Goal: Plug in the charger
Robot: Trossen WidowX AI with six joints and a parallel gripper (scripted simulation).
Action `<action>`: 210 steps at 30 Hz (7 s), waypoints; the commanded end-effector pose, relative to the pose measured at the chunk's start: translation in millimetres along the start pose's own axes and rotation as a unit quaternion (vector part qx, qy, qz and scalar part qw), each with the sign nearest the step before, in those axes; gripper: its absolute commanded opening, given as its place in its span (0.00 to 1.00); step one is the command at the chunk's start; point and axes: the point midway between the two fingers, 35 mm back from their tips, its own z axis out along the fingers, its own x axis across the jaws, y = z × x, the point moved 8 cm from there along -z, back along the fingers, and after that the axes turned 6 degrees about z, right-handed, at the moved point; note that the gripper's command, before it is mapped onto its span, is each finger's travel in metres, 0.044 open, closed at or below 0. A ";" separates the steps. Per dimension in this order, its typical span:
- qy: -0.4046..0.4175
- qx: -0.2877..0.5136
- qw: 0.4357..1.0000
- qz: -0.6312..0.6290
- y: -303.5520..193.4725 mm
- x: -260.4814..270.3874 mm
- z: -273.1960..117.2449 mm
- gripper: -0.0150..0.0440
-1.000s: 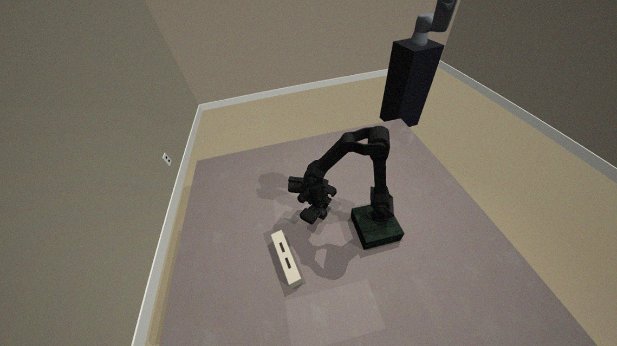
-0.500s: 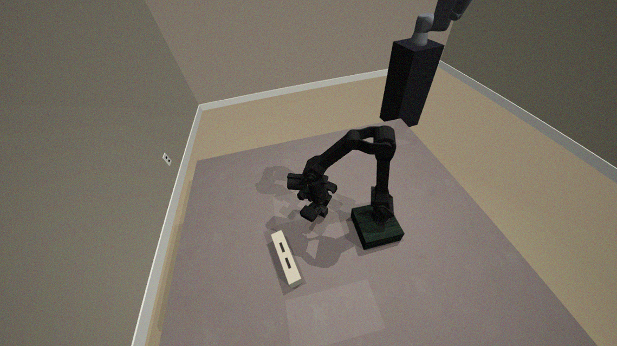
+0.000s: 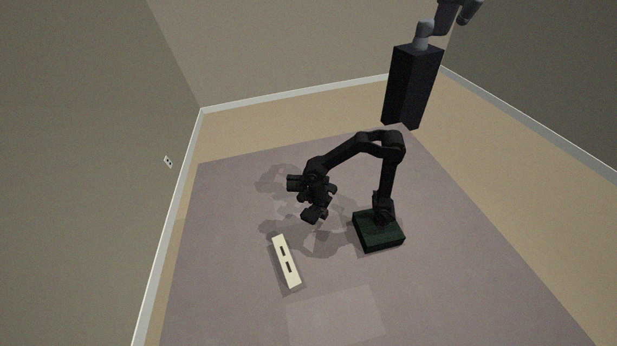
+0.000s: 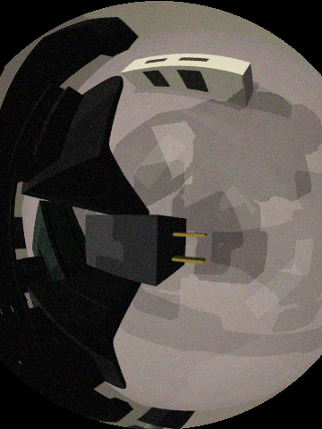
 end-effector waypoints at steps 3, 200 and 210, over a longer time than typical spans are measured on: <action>-0.002 -0.002 0.999 -0.035 -1.8 10.6 2.2 0.25; -0.022 -0.006 0.879 -0.476 -61.7 192.9 43.3 0.25; -0.022 -0.006 0.879 -0.476 -60.2 195.9 42.9 0.25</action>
